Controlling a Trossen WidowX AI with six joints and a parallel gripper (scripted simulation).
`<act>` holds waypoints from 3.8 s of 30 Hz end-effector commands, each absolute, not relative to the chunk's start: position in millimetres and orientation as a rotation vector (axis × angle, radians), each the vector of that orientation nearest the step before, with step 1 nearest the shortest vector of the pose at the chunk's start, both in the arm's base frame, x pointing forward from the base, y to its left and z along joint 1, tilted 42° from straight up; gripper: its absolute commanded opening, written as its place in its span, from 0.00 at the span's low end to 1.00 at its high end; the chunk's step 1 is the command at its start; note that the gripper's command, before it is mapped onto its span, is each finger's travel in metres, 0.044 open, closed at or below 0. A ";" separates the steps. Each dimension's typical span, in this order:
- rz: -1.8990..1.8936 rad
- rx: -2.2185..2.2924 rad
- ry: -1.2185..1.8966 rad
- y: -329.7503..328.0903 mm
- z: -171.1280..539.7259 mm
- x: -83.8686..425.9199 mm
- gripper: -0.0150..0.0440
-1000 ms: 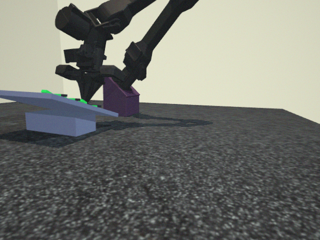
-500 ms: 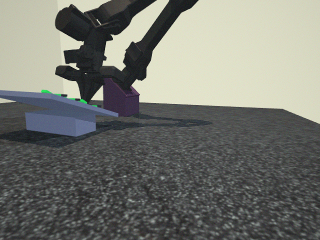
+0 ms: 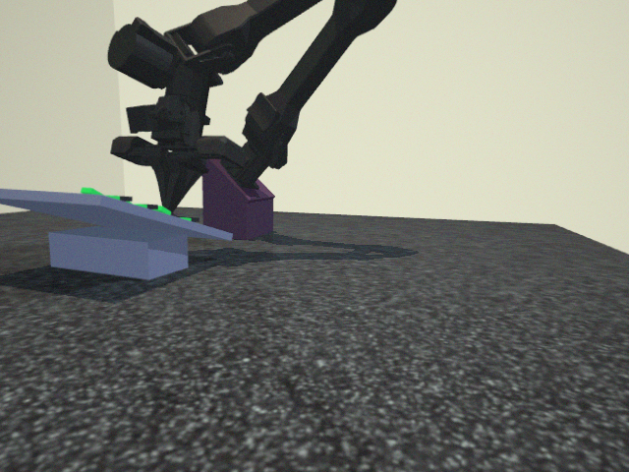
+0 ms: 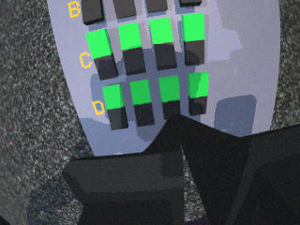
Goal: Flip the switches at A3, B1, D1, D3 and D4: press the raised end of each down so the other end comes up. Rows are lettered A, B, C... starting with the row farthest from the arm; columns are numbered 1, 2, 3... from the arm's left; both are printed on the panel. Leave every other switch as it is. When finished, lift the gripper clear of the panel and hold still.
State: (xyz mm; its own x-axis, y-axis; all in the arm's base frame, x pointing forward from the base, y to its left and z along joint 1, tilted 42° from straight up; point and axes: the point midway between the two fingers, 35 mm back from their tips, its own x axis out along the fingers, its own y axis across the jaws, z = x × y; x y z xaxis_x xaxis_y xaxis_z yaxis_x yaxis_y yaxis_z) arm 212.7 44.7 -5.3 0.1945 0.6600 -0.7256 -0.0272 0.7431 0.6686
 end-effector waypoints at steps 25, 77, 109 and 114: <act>0.538 0.578 1.323 16.5 -3.6 233.6 0.25; 0.539 0.578 1.323 31.1 -19.3 237.8 0.25; 0.528 0.582 1.301 -8.9 23.5 225.8 0.25; 0.527 0.582 1.300 -8.8 30.4 233.3 0.25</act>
